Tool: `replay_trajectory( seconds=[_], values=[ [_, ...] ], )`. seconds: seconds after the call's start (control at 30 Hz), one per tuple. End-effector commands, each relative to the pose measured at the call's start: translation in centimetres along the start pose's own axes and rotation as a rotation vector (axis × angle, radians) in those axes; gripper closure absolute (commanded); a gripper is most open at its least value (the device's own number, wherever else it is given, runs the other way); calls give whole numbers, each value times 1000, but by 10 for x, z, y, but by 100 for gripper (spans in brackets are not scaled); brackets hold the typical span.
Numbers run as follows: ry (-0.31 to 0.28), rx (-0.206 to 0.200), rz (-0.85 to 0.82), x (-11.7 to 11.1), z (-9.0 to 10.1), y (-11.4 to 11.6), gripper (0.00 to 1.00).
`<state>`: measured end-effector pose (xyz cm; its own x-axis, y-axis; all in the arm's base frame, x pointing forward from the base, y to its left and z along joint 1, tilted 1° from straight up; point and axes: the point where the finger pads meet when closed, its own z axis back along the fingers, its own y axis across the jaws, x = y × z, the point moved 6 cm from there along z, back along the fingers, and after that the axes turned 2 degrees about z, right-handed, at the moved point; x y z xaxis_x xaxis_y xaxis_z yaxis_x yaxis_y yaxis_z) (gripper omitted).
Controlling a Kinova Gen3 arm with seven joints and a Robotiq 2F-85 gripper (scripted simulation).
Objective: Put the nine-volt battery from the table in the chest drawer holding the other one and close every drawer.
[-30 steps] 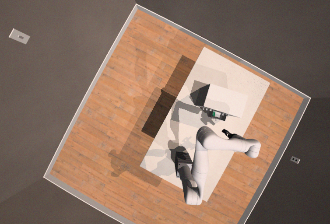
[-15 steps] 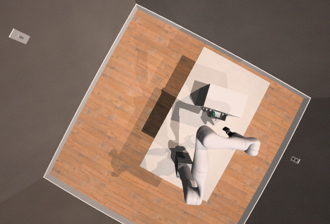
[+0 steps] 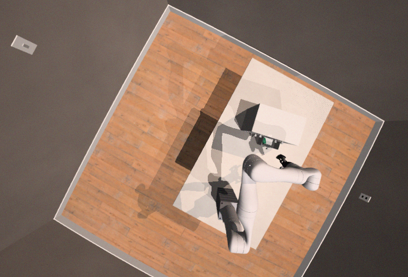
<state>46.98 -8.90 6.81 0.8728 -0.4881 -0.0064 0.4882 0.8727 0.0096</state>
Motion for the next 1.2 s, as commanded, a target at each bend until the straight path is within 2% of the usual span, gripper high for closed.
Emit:
replay_trajectory(
  seconds=[0.0,1.17],
  values=[
    [1,-3,-32,2,-2,0,0],
    [7,8,-540,17,-24,15,0]
  ],
)
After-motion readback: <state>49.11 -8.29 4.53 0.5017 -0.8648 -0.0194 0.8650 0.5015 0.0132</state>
